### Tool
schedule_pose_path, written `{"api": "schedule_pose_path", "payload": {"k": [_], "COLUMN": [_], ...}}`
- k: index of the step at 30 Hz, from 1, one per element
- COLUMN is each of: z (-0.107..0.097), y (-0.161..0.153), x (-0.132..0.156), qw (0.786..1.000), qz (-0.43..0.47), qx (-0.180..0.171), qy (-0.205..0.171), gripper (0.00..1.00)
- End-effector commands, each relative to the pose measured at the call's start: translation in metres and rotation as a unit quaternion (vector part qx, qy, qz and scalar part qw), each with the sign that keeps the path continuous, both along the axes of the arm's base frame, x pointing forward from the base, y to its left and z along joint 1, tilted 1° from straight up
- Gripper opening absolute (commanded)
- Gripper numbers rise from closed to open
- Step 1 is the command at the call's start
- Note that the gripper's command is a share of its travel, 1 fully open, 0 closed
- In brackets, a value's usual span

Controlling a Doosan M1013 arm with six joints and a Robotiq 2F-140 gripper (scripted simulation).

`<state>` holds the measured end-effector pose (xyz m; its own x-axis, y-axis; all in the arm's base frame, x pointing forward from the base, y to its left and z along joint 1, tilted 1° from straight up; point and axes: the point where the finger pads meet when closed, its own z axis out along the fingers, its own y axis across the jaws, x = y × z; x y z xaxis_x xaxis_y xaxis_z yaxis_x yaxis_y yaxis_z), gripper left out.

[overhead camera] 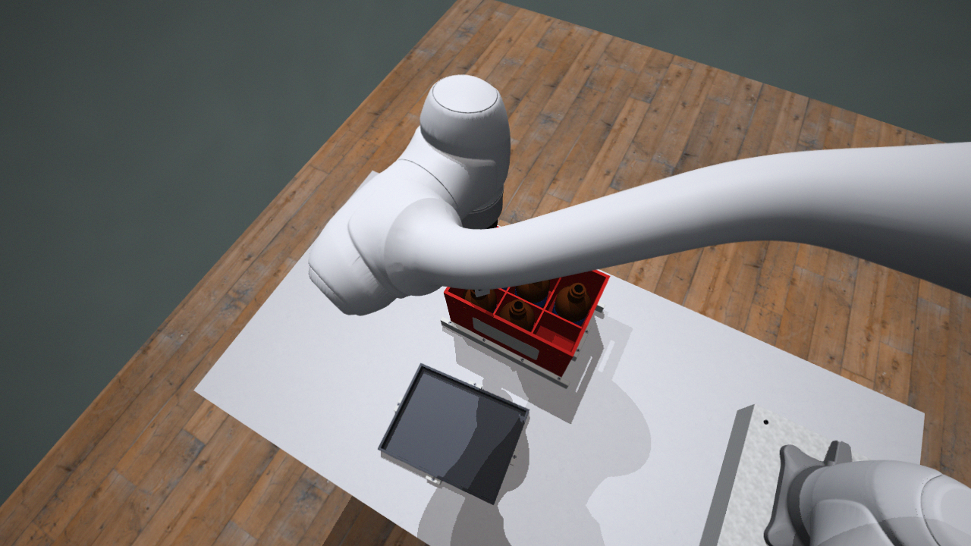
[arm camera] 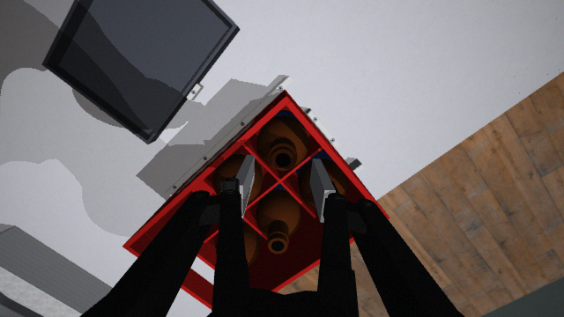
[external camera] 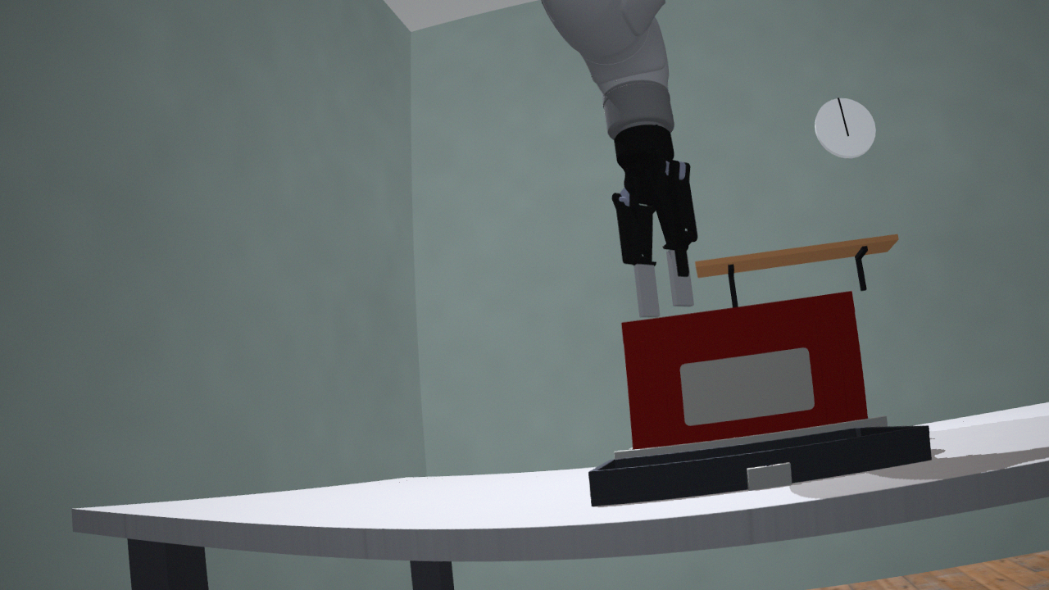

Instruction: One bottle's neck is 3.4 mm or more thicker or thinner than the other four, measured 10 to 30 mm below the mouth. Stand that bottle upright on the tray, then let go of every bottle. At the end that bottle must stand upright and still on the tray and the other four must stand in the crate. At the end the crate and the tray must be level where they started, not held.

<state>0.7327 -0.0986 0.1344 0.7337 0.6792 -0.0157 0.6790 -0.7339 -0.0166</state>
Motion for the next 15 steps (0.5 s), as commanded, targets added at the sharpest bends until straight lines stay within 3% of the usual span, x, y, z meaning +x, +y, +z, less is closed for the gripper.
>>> {"api": "schedule_pose_path", "payload": {"k": [1,15], "z": [-0.0022,-0.0060], "y": [0.0000,0.0000], "x": [-0.0001,-0.0001], "qw": [1.000,1.000], "qz": [0.000,0.000], "qx": [0.000,0.000], "qy": [0.000,0.000], "gripper": [0.38,0.38]}}
